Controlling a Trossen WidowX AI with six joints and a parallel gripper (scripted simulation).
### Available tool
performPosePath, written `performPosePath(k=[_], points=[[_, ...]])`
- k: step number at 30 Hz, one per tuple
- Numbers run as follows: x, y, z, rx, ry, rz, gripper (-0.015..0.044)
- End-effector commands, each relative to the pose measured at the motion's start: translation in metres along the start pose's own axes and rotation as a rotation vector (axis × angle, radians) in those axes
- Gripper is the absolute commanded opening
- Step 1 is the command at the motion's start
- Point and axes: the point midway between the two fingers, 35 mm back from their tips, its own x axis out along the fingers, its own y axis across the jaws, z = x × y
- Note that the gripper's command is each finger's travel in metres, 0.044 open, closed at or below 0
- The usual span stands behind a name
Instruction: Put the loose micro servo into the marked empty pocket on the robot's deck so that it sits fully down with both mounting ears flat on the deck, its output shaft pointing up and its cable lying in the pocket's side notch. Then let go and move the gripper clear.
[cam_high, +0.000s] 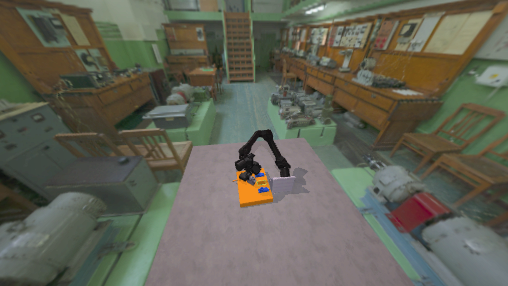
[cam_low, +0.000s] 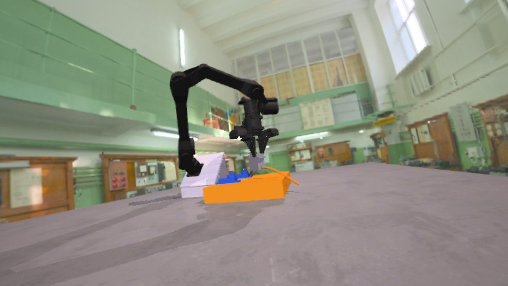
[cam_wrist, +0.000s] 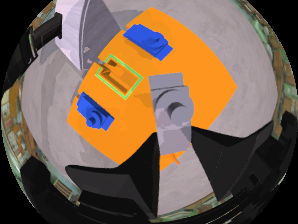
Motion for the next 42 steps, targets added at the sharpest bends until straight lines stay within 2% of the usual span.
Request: performPosePath(k=[1,42], points=[[-0.0003,0.0006,-0.0003,0.116,0.002,0.001,0.0000],[-0.0003,0.0006,-0.0004,1.540,0.002,-0.001,0.0000]])
